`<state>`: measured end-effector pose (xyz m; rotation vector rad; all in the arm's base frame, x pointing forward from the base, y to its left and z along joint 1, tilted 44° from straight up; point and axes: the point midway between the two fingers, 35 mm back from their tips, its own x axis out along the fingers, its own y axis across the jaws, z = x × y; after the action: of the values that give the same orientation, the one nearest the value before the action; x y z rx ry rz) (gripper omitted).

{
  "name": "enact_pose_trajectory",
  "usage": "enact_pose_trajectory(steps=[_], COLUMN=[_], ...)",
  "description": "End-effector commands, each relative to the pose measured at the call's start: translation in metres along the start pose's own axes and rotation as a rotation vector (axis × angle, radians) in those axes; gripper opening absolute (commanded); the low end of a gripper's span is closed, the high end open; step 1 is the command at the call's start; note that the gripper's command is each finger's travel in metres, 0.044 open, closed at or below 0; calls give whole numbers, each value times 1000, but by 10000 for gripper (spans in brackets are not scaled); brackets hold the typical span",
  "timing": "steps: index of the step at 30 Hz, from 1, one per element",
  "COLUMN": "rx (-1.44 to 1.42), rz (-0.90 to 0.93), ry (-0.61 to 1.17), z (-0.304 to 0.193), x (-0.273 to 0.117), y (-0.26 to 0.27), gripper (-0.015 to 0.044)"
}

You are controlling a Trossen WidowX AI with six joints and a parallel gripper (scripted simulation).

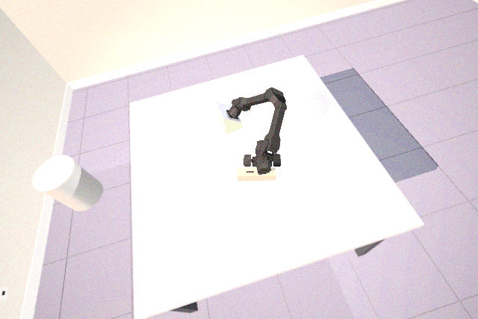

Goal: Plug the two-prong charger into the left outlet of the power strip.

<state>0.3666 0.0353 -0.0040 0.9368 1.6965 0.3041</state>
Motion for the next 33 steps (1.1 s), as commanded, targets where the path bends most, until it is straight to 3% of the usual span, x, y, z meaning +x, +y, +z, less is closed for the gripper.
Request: enact_pose_trajectory(steps=[1,24,33], rx=[-20,-1,-1], rz=[3,0,0], ry=[-23,3,3], z=[7,0,0], x=[-3,0,0], y=[2,0,0], gripper=[0,0,236])
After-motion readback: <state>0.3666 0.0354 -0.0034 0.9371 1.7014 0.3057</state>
